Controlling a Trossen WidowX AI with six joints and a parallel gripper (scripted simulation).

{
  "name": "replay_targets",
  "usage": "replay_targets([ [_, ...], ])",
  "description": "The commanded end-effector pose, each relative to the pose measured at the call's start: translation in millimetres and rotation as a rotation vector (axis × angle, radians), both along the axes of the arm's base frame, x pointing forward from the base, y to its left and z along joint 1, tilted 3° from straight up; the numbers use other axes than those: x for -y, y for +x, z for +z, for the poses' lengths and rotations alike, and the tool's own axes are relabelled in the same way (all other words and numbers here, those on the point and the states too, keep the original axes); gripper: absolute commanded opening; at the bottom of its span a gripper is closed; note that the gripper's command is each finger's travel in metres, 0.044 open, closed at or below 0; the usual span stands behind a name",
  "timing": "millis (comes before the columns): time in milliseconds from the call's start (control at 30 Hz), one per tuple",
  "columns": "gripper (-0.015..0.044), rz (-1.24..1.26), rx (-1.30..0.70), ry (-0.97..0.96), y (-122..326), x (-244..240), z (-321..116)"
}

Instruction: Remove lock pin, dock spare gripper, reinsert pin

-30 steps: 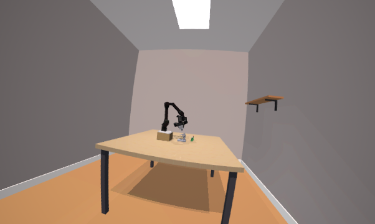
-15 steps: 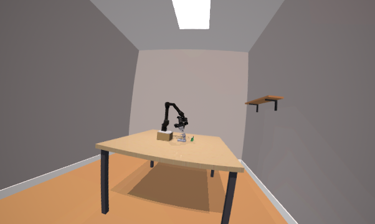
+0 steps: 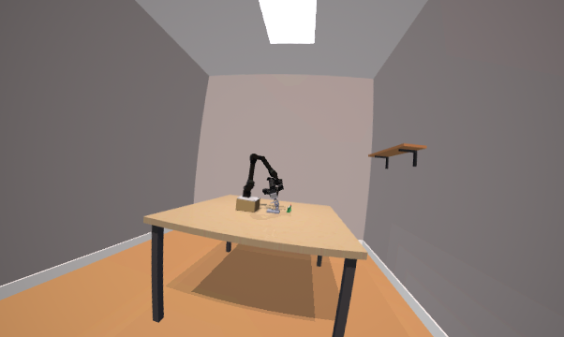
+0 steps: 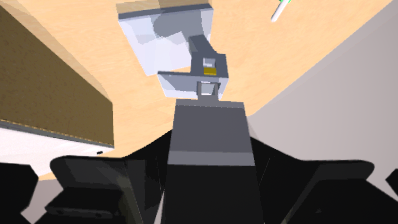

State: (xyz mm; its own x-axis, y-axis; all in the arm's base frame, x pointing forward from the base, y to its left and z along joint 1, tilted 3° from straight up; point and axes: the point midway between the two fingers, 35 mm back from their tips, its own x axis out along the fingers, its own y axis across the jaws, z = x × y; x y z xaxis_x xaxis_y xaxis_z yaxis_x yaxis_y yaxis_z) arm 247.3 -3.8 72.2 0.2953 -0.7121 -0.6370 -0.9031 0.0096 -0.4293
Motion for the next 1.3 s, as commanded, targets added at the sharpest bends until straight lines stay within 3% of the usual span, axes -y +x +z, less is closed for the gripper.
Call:
replay_targets([
  [0,0.0,0.003,0.003,-0.011,2.9,1.2,-3.5],
  [1000,0.0,0.002,0.002,-0.01,12.8,2.1,-25.5],
  [1267,0.021,0.002,0.002,-0.01,12.8,2.1,-25.5],
])
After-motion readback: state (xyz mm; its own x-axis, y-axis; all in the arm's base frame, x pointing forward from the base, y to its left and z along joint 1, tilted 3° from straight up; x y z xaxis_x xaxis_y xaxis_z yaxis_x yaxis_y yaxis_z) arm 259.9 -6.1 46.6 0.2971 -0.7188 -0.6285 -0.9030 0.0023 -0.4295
